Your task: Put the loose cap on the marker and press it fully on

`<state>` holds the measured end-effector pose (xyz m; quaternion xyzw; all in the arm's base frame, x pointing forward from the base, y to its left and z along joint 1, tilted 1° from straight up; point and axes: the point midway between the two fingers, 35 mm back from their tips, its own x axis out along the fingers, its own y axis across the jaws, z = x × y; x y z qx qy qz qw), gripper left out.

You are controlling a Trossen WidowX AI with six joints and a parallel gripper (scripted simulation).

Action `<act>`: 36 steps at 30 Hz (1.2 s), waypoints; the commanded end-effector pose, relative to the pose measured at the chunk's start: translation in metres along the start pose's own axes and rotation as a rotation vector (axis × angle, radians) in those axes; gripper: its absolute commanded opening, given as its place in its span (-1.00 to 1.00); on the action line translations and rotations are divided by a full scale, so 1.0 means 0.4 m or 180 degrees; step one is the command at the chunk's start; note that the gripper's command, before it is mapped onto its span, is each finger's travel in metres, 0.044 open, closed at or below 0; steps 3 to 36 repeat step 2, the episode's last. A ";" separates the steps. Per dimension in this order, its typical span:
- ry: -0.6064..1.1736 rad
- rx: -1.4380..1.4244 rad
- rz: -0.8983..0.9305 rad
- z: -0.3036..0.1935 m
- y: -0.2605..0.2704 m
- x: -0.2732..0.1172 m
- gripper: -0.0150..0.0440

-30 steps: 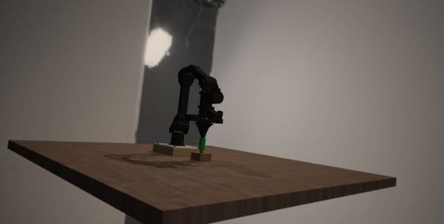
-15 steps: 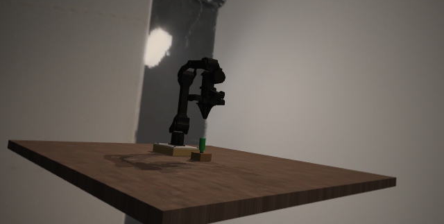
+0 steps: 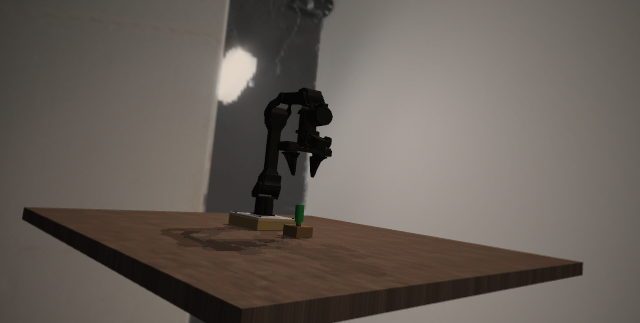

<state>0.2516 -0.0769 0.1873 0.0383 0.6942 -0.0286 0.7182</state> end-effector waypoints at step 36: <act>0.0003 -0.0016 -0.0001 0.000 0.000 -0.001 1.00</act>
